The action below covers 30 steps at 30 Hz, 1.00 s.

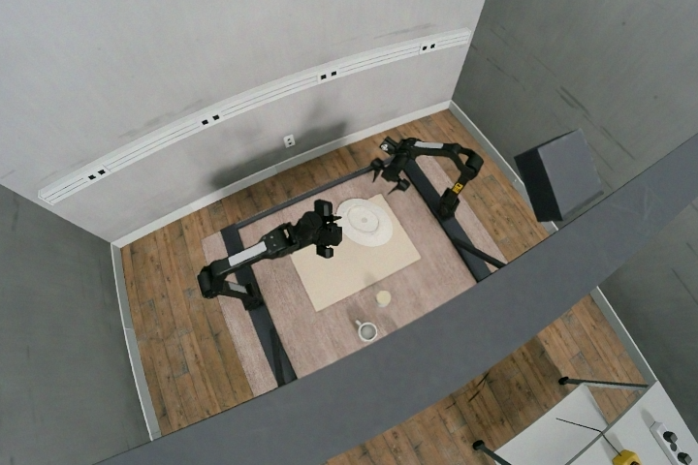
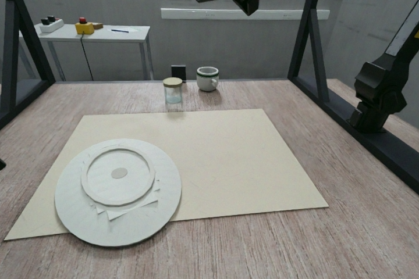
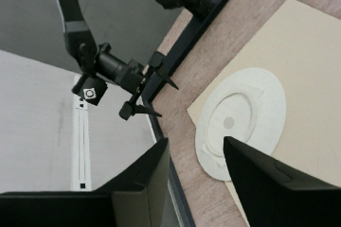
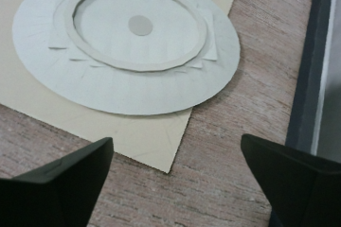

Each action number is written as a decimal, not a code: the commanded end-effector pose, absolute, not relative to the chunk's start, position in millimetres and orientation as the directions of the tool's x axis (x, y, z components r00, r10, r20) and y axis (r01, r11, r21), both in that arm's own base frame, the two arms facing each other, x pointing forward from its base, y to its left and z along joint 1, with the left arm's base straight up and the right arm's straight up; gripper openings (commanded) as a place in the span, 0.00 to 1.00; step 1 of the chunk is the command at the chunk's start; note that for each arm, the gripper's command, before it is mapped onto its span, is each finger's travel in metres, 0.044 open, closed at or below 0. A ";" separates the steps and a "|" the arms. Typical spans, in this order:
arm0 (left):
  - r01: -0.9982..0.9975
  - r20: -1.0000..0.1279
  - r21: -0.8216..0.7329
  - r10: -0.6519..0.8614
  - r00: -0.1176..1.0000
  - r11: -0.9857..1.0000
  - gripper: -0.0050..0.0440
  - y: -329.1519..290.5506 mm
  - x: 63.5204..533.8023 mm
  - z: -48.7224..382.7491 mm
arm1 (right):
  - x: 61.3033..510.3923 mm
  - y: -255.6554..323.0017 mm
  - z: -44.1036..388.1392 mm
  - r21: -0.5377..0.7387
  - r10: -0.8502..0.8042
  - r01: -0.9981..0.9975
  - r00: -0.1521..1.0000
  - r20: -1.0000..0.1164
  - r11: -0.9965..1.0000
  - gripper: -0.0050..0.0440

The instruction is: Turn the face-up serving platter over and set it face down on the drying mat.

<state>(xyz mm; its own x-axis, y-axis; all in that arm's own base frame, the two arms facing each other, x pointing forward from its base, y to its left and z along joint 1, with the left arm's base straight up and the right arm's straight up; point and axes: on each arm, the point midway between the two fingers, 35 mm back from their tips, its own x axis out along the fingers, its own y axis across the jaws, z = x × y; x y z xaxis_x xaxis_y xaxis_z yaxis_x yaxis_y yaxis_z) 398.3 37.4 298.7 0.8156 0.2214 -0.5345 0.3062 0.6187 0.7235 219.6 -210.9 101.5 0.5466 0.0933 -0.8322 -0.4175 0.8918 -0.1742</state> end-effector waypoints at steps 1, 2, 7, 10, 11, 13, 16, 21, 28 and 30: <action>0.240 -0.479 0.719 0.214 0.851 0.653 0.43 35.1 392.7 309.2 | 230.9 -208.0 111.6 -0.235 0.021 -0.383 0.558 -0.830 0.894 0.92; 0.225 -0.468 0.711 0.210 0.858 0.666 0.43 34.3 391.4 310.3 | 235.1 -206.2 113.9 -0.247 0.008 -0.375 0.564 -0.826 0.894 0.92; 0.129 -0.393 0.636 0.176 0.903 0.761 0.43 29.2 381.1 313.5 | 267.5 -186.8 138.3 -0.349 -0.089 -0.298 0.635 -0.768 0.889 0.92; 0.077 -0.341 0.582 0.157 0.927 0.809 0.43 25.6 375.2 317.8 | 284.5 -173.4 153.5 -0.391 -0.132 -0.239 0.684 -0.717 0.889 0.92; 0.063 -0.324 0.563 0.150 0.934 0.824 0.43 24.5 373.1 318.7 | 289.9 -168.1 159.2 -0.402 -0.142 -0.219 0.703 -0.697 0.889 0.92; 0.037 -0.291 0.522 0.137 0.947 0.852 0.43 22.0 368.8 320.3 | 299.7 -156.9 170.6 -0.419 -0.161 -0.177 0.740 -0.653 0.891 0.92; 0.026 -0.277 0.501 0.132 0.952 0.865 0.43 21.0 367.0 320.3 | 304.4 -150.9 176.3 -0.423 -0.166 -0.156 0.759 -0.630 0.892 0.92; 0.007 -0.237 0.442 0.109 0.965 0.897 0.43 16.9 360.2 320.8 | 315.3 -130.9 196.8 -0.430 -0.168 -0.105 0.818 -0.551 0.896 0.92; -0.032 -0.105 0.261 0.062 0.993 0.965 0.43 9.0 341.7 326.6 | 330.9 -78.6 250.4 -0.341 -0.145 0.032 0.939 -0.313 0.940 0.92; -0.033 -0.070 0.210 0.049 0.996 0.977 0.43 6.9 336.3 327.4 | 331.1 -63.7 264.0 -0.292 -0.129 0.054 0.961 -0.244 0.955 0.92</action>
